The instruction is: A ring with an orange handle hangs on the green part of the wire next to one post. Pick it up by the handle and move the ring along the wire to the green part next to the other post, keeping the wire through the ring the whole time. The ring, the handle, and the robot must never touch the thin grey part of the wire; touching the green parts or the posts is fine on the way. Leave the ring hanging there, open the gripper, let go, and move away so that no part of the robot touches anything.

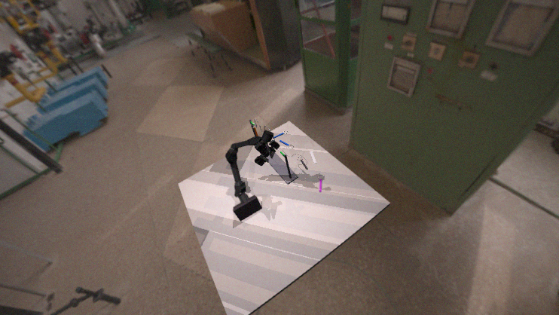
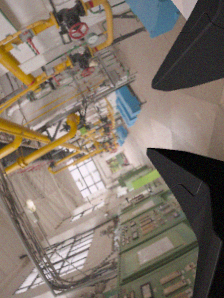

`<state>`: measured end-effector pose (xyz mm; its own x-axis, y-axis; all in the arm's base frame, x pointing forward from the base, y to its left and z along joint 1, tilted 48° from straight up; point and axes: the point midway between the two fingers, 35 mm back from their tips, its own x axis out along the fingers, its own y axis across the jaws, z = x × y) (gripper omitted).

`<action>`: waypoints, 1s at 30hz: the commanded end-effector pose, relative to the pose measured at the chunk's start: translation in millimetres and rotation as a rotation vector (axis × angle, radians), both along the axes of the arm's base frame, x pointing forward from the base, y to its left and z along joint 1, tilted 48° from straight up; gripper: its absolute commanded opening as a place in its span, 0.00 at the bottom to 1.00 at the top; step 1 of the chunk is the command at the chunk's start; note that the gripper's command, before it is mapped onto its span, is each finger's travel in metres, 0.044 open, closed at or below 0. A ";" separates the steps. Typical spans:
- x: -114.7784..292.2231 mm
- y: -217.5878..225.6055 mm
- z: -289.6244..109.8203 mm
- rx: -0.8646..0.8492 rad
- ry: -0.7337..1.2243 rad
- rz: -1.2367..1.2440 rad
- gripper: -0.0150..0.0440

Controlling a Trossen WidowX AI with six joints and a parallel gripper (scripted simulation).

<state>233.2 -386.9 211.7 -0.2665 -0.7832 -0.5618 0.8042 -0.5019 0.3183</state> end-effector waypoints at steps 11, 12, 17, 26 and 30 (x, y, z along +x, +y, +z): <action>75.0 57.3 63.2 -0.156 -0.176 0.274 0.53; 80.8 64.8 71.5 -0.175 -0.192 0.296 0.53; 104.5 104.9 113.2 -0.265 -0.277 0.406 0.53; 114.6 172.8 183.4 -0.395 -0.479 0.548 0.53; 120.4 208.6 210.6 -0.413 -0.618 0.639 0.53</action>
<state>352.1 -200.2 408.1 0.4581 -0.8770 -0.1451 0.5852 0.1746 0.7919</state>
